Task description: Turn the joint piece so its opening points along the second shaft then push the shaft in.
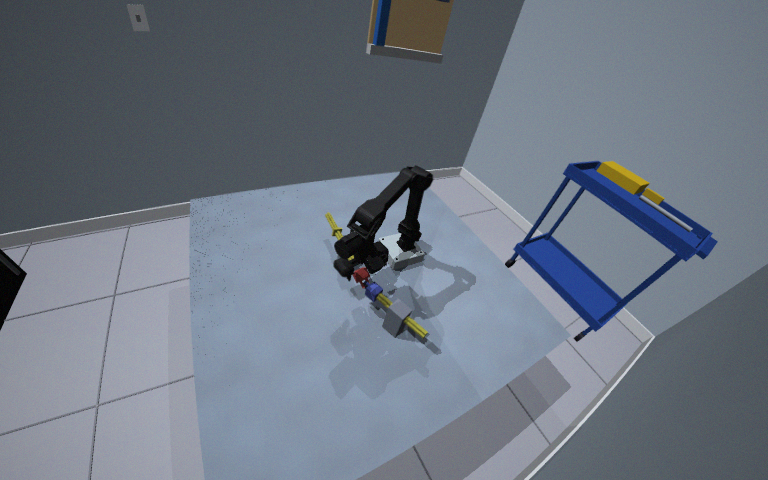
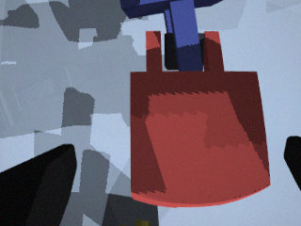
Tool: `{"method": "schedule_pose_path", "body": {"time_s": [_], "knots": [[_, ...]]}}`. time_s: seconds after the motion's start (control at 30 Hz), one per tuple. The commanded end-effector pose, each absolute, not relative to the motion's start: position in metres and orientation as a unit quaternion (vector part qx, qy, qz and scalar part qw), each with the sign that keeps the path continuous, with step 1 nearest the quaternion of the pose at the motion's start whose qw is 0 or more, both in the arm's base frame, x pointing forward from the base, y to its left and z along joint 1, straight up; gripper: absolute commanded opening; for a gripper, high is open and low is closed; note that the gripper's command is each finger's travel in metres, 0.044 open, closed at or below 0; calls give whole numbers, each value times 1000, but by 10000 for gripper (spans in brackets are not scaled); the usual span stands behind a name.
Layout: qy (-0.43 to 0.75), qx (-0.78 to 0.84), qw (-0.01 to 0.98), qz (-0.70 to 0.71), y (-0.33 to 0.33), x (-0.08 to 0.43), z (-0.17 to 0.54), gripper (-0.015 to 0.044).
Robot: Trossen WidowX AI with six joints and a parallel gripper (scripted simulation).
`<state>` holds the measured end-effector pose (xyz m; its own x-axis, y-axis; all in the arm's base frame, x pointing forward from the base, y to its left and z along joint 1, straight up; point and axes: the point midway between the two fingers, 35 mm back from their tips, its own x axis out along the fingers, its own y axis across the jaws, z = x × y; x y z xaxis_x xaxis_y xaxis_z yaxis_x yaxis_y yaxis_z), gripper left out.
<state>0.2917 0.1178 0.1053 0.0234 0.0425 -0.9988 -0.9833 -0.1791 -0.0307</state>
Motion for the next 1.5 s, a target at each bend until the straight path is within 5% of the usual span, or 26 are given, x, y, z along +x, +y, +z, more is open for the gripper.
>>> {"method": "schedule_pose_path", "body": {"time_s": [0.0,1.47], "knots": [[444,-545,467,537,116,292,108,440],[647,-150,729,167,114,288,230,440]]}}
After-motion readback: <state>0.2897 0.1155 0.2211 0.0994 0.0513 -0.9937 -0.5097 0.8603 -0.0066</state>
